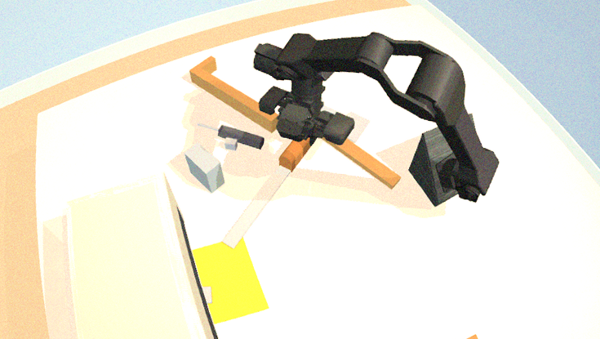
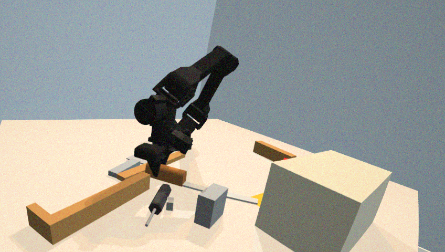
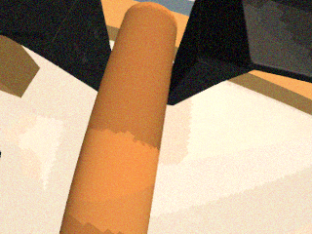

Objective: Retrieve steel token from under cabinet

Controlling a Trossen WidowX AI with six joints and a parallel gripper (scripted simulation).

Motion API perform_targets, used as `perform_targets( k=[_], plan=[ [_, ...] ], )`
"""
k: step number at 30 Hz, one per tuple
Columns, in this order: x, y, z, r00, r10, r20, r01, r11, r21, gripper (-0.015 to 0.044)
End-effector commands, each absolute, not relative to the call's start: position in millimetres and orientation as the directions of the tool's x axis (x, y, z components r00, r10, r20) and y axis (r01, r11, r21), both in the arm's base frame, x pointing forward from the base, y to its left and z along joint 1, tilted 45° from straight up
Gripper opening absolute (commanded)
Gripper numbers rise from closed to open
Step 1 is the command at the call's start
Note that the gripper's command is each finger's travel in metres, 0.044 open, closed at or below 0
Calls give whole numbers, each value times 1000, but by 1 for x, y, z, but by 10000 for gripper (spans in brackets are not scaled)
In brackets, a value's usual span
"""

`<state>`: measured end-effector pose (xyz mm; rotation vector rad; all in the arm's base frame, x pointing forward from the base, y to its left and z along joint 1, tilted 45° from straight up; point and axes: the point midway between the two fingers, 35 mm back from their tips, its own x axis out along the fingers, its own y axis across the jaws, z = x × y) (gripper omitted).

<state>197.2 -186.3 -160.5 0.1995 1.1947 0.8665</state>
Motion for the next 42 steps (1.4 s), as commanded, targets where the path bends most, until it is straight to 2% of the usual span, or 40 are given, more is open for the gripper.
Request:
perform_targets(
  k=[1, 29, 42],
  plan=[
    [196, -191, -162, 102, 674, -731, -483, 676, 556, 0],
    [191, -210, -180, 102, 673, -733, -495, 673, 549, 0],
    [206, -205, -173, 102, 673, -732, -497, 672, 549, 0]
  ],
)
